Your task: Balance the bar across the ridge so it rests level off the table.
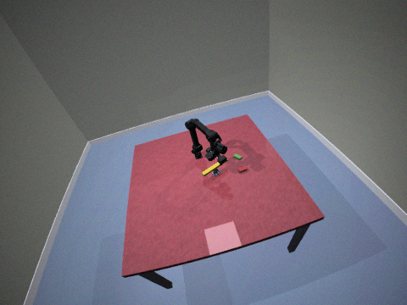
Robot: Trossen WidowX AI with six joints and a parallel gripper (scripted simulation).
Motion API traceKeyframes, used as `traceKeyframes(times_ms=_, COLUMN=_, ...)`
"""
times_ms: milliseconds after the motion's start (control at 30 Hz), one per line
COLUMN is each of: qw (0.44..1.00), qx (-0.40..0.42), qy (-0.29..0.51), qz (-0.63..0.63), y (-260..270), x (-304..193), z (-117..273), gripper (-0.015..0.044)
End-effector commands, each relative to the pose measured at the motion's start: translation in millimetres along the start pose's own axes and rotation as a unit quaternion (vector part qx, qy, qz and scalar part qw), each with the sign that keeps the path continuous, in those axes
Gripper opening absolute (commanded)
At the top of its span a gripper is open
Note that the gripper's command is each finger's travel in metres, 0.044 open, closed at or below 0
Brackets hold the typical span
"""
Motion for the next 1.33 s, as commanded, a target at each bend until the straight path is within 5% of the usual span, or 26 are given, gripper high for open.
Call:
traceKeyframes(times_ms=0, qw=1.0, qx=0.004, qy=0.0, qz=0.0, y=1, x=0, z=42, gripper=0.044)
traceKeyframes(times_ms=133, qw=1.0, qx=0.004, qy=0.0, qz=0.0, y=-3, x=0, z=69, gripper=0.044)
traceKeyframes(times_ms=1300, qw=1.0, qx=0.004, qy=0.0, qz=0.0, y=-3, x=0, z=69, gripper=0.044)
Point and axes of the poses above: the point midway between the two fingers, 35 mm back from their tips, its own z axis back along the fingers, its own y axis across the jaws, x = y × z, the point moved 10 cm from there along z, back along the fingers, and after that the axes turned 5 degrees about z, right-handed, at the moved point
